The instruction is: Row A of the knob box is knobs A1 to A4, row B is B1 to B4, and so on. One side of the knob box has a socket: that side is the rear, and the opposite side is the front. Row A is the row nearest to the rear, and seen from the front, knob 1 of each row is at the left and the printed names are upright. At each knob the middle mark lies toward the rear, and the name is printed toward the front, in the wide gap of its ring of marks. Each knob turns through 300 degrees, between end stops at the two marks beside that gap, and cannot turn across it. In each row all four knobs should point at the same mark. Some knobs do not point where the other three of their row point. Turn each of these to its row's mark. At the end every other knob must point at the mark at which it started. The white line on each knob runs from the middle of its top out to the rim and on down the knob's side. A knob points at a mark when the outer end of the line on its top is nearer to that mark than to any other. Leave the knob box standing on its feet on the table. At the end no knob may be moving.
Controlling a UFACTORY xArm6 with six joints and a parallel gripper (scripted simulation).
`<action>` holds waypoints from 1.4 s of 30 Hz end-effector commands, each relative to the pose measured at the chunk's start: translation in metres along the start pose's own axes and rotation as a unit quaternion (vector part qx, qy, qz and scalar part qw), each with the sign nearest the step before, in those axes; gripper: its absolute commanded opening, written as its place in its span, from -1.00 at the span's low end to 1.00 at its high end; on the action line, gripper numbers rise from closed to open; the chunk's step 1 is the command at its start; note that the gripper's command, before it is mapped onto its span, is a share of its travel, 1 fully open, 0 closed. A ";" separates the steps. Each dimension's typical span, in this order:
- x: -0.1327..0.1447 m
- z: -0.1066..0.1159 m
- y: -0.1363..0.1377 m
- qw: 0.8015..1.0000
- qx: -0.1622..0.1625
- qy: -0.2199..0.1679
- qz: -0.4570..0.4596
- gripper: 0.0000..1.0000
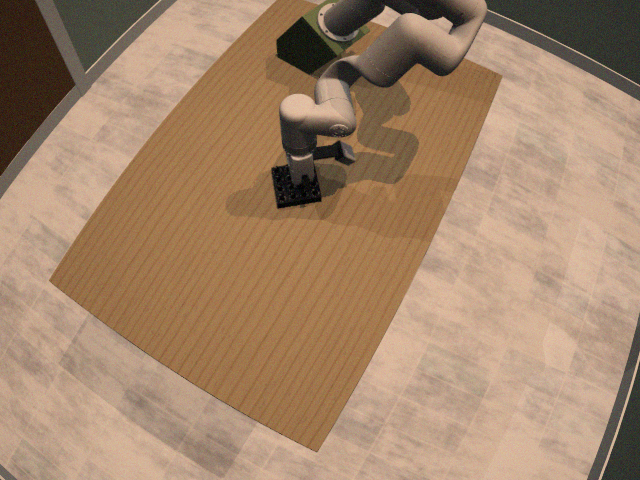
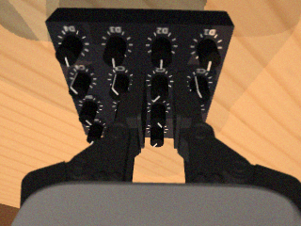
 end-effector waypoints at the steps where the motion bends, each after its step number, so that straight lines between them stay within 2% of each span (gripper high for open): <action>1: 0.001 0.000 0.001 1.000 0.001 -0.001 0.000 -0.61; 39: 0.001 0.000 0.001 1.000 0.001 -0.001 0.000 -0.61; 40: 0.001 0.000 0.001 1.000 0.001 -0.001 0.000 -0.84; 42: 0.001 0.000 0.001 1.000 0.001 -0.001 0.000 -0.84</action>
Point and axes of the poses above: the point where the finger pads meet when closed, its own z axis back along the fingers, its own y axis across the jaws, x = y × z, the point moved 1 cm from there along z, back along the fingers, and after that the axes turned 11 degrees about z, right-handed, at the moved point
